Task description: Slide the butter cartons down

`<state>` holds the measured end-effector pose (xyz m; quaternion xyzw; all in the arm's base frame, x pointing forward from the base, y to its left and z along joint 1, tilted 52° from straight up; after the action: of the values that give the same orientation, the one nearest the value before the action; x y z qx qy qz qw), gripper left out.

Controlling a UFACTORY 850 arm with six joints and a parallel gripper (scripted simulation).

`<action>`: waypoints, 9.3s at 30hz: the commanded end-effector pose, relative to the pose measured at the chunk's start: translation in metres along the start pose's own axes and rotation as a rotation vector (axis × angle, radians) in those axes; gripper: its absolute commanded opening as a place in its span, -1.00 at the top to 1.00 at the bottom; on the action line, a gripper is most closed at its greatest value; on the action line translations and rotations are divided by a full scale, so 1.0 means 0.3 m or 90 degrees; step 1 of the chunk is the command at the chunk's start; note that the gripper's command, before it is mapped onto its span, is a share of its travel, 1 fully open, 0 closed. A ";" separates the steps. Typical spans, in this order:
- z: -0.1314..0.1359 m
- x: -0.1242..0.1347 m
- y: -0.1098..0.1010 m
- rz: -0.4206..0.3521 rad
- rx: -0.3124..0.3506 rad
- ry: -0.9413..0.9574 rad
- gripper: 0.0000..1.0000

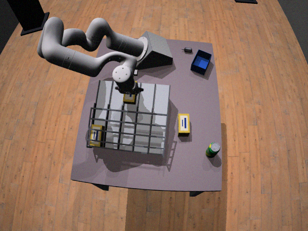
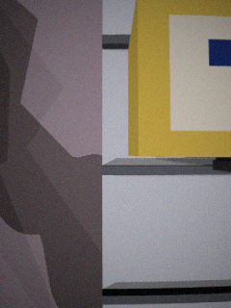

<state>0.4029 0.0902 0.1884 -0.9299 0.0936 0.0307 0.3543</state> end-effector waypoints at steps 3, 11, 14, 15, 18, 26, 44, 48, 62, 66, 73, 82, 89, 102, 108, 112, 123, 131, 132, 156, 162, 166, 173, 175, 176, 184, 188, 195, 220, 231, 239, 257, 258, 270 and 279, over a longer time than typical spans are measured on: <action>0.000 0.001 -0.002 -0.001 0.001 0.000 1.00; 0.000 0.001 -0.002 -0.001 0.001 0.000 1.00; 0.001 0.001 0.007 -0.001 0.001 0.000 1.00; 0.001 0.001 0.007 -0.001 0.001 0.000 1.00; 0.001 0.001 0.007 -0.001 0.001 0.000 1.00; 0.001 0.001 0.007 -0.001 0.001 0.000 1.00; 0.001 0.002 0.015 -0.001 0.001 0.000 1.00; 0.001 0.003 0.023 -0.001 0.001 0.000 1.00; 0.001 0.003 0.023 -0.001 0.001 0.000 1.00; 0.001 0.003 0.033 -0.001 0.001 0.000 1.00; 0.001 0.003 0.033 -0.001 0.001 0.000 1.00; 0.002 0.003 0.041 -0.001 0.001 0.000 1.00; 0.002 0.003 0.041 -0.001 0.001 0.000 1.00; 0.002 0.003 0.047 -0.001 0.001 0.000 1.00; 0.002 0.003 0.047 -0.001 0.001 0.000 1.00; 0.002 0.003 0.047 -0.001 0.001 0.000 1.00; 0.000 0.002 0.058 -0.001 0.001 0.000 1.00; 0.001 0.002 0.067 -0.001 0.001 0.000 1.00; 0.001 0.002 0.067 -0.001 0.001 0.000 1.00; 0.002 0.002 0.067 -0.001 0.001 0.000 1.00; 0.002 0.002 0.067 -0.001 0.001 0.000 1.00; 0.002 0.002 0.067 -0.001 0.001 0.000 -0.51; 0.002 0.002 0.067 -0.001 0.001 0.000 -0.51; 0.002 0.002 0.067 -0.001 0.001 0.000 -0.51; 0.002 0.002 0.067 -0.001 0.001 0.000 -0.51; 0.002 0.002 0.066 -0.001 0.001 0.000 -0.54; 0.002 0.002 0.066 -0.001 0.001 0.000 -0.54; 0.002 0.002 0.066 -0.001 0.001 0.000 -0.54; 0.002 0.002 0.066 -0.001 0.001 0.000 -0.60; 0.002 0.002 0.066 -0.001 0.001 0.000 -0.60; 0.002 0.002 0.066 -0.001 0.001 0.000 -0.63; 0.002 0.002 0.066 -0.001 0.001 0.000 -0.66; 0.002 0.002 0.066 -0.001 0.001 0.000 -0.66; 0.002 0.002 0.066 -0.001 0.001 0.000 -0.69; 0.002 0.002 0.066 -0.001 0.001 0.000 -0.69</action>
<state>0.3991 0.0755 0.1746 -0.9299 0.0934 0.0303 0.3546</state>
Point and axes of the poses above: the point where the finger pads meet when closed, its own y axis out along the fingers, its own z axis across the jaws, x = y × z, the point moved 7 cm from there along -y, back along the fingers, and after that the axes turned 13 degrees about -y, right-handed, at the moved point
